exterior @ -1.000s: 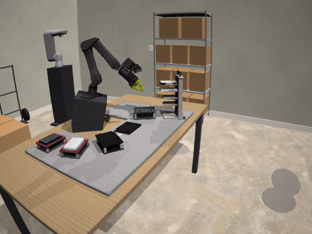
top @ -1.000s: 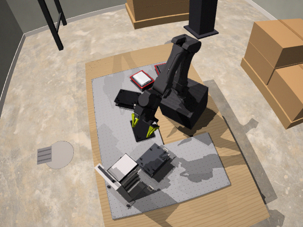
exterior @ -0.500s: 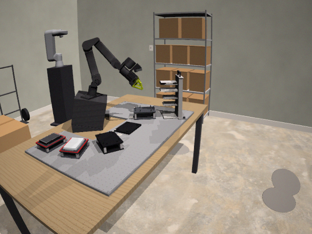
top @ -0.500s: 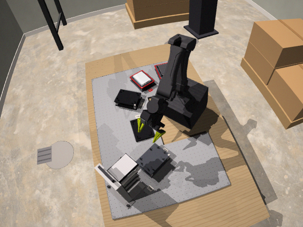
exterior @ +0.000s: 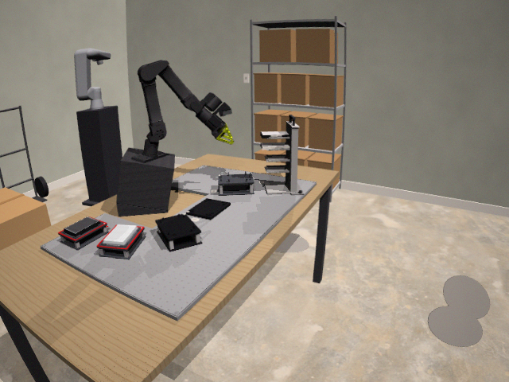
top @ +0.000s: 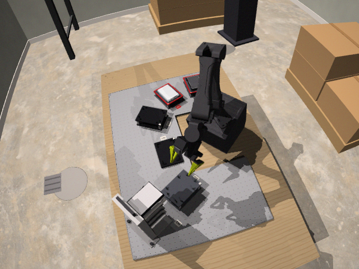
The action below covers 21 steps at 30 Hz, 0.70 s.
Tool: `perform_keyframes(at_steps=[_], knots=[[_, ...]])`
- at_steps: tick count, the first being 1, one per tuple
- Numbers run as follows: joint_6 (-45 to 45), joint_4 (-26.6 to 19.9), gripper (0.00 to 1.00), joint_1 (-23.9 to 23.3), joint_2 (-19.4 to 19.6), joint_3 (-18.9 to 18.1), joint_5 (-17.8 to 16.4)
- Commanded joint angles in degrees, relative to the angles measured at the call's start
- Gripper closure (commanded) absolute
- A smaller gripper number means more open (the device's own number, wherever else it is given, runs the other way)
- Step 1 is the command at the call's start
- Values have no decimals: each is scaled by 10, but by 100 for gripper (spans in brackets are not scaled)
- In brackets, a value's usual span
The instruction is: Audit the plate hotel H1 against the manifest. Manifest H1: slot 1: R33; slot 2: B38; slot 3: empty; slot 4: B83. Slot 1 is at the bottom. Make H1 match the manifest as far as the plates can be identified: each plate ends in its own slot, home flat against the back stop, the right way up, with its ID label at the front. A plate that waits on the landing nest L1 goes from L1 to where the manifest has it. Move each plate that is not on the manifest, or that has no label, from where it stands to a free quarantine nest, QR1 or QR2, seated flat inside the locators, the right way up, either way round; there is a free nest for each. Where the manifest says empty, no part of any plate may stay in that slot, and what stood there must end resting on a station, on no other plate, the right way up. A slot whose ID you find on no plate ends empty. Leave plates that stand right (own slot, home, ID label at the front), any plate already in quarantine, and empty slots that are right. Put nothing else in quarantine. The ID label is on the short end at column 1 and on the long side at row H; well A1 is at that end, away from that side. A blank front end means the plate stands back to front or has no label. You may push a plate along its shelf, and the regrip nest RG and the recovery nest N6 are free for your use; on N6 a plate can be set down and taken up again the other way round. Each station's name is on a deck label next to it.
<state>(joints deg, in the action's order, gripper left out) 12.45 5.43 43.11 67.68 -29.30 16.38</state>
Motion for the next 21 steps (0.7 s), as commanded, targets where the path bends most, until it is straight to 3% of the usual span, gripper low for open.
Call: perform_keyframes(at_steps=[1, 4, 9, 21], knots=[[21, -28, 0, 17, -19, -29, 33], [24, -52, 0, 23, -30, -41, 38], [24, -52, 0, 18, -21, -25, 38], [22, -51, 0, 18, -20, -25, 38]])
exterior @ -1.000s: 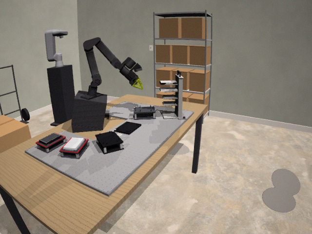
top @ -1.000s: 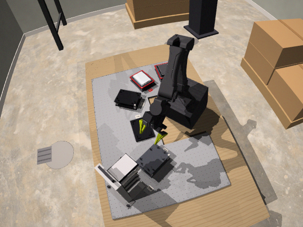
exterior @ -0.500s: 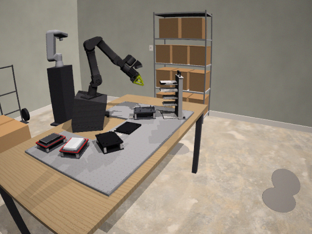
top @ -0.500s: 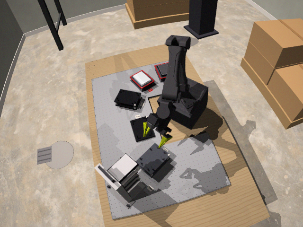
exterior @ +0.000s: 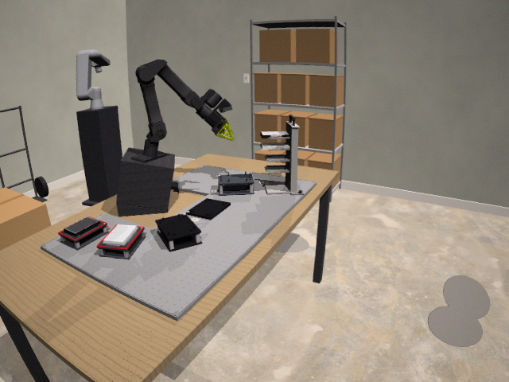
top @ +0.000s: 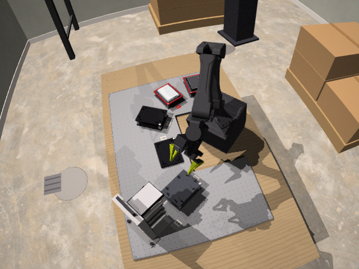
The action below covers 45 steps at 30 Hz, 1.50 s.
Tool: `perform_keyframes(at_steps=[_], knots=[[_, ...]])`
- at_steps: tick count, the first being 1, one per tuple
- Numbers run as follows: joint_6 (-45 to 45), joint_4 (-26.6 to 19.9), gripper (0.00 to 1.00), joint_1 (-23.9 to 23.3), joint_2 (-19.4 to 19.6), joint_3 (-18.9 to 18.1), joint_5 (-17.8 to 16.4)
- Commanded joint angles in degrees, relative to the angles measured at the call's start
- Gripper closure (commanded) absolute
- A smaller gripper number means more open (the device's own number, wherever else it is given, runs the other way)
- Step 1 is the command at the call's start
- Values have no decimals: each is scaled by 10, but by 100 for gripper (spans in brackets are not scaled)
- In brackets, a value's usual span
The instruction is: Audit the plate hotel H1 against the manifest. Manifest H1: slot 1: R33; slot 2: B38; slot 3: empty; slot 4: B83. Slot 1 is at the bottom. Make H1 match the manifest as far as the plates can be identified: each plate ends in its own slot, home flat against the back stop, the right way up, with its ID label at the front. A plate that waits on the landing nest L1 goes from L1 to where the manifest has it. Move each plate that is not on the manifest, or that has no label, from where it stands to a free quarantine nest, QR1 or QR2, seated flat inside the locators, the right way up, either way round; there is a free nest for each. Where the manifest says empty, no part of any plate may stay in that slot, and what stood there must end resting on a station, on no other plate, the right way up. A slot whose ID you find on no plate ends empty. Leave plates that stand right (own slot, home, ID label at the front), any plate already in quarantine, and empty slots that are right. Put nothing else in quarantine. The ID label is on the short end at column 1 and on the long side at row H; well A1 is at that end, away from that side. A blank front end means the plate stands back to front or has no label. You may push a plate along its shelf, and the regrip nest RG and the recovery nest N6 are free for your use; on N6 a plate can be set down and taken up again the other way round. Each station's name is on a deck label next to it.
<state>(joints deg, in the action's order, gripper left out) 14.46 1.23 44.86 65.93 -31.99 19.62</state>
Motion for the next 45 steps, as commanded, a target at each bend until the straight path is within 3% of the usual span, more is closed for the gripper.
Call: perform_keyframes(at_steps=[1, 27, 34, 36, 45], knots=[[2, -9, 0, 1, -3, 1, 6], [1, -2, 0, 0, -2, -2, 3], [-4, 81, 0, -10, 52, 42, -3], [-4, 81, 0, -10, 52, 42, -3], [-9, 174, 0, -16, 117, 68, -10]])
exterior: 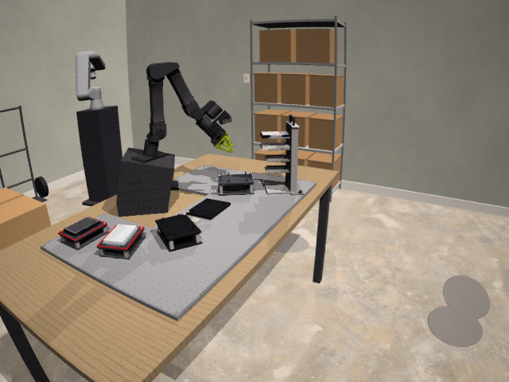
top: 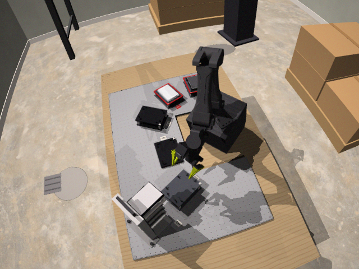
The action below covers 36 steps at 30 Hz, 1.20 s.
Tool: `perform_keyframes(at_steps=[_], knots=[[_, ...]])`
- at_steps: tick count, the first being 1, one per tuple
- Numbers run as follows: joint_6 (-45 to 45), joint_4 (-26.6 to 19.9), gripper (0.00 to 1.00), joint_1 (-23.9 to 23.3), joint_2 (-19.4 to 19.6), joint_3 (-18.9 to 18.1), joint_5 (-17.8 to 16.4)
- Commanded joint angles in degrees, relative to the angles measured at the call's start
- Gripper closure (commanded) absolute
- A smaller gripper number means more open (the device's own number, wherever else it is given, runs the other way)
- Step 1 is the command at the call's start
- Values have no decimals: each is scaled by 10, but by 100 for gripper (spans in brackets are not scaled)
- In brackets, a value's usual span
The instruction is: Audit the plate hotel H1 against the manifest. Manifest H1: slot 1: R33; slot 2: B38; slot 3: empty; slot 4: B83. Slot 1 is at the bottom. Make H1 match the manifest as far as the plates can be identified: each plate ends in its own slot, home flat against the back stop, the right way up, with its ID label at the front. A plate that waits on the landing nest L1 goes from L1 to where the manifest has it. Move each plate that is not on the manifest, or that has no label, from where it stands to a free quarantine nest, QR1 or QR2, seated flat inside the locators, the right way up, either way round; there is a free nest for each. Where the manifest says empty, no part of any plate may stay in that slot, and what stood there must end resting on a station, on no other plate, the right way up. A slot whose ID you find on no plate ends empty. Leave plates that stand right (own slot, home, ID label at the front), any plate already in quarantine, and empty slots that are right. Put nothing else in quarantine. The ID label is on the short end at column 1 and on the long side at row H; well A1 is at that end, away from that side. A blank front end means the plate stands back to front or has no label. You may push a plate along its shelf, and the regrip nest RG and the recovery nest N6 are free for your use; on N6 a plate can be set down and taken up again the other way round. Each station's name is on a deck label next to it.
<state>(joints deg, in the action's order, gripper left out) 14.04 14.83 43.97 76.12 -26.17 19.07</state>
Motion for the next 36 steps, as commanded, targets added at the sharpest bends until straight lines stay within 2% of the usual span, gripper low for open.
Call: perform_keyframes(at_steps=[1, 36], knots=[[-5, 38, 0, -9, 18, -17, -6], [-26, 19, 0, -44, 92, -102, -35]])
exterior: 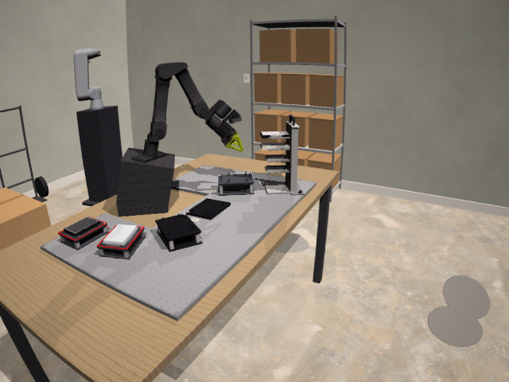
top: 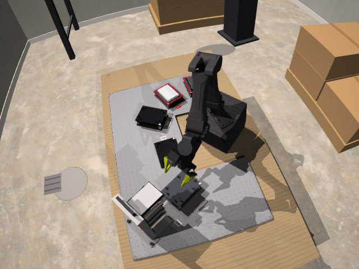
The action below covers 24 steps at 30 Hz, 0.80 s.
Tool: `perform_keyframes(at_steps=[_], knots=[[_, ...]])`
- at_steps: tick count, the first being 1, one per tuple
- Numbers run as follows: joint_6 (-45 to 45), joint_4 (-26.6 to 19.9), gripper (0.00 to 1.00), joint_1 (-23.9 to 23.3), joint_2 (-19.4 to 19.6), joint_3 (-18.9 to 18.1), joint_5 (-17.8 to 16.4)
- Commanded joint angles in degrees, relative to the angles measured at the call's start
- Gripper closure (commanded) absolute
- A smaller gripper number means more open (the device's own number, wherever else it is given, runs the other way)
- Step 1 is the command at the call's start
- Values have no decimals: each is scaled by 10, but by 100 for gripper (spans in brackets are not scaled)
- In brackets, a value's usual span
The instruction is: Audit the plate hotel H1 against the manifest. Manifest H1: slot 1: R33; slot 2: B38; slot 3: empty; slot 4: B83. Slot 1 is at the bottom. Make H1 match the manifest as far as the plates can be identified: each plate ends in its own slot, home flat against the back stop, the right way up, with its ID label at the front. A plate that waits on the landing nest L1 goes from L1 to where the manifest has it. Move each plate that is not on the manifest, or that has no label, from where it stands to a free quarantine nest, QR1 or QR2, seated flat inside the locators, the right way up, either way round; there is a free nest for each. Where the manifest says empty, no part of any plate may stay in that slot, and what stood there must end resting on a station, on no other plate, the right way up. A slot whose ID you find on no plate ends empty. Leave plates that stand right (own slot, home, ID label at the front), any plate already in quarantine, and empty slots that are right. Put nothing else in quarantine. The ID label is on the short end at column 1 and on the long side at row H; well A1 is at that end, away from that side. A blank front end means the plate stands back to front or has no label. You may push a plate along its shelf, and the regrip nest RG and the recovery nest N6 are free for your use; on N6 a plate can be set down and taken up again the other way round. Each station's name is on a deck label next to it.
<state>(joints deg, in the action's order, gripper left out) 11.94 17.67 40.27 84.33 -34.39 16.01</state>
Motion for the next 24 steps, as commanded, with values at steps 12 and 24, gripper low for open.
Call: perform_keyframes(at_steps=[12, 24], knots=[[-10, -15, 0, -17, 33, -49, -13], [-13, -21, 0, -23, 55, -79, -19]])
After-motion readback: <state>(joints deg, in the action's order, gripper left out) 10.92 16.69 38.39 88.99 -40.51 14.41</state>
